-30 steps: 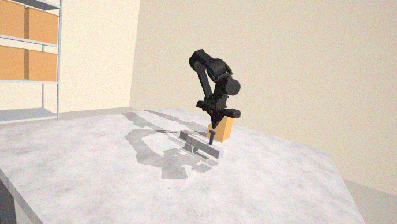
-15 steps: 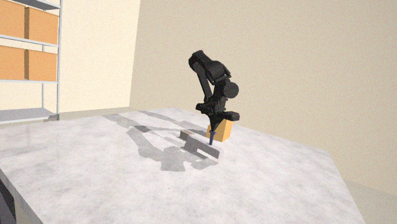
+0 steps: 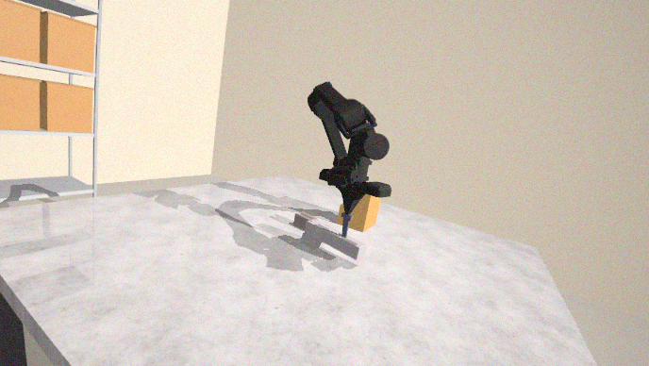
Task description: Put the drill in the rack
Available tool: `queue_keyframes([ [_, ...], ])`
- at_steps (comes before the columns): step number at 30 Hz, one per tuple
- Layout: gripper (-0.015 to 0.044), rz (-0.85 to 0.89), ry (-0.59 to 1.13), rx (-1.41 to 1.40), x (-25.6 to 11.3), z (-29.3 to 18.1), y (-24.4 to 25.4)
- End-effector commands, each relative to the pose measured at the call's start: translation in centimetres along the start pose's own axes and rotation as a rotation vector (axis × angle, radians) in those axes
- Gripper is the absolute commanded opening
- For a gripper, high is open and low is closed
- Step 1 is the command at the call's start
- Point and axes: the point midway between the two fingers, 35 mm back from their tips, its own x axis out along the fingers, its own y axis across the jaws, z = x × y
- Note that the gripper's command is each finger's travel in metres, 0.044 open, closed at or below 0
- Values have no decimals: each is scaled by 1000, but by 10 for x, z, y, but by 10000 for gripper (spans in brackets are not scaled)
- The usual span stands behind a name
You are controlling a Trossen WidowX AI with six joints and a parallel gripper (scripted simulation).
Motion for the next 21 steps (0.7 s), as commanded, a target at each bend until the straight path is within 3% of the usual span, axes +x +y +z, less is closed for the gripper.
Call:
queue_keyframes([
  [1, 0, -8, 14, -2, 8, -2, -1],
  [21, 0, -9, 14, -2, 14, -7, -2],
])
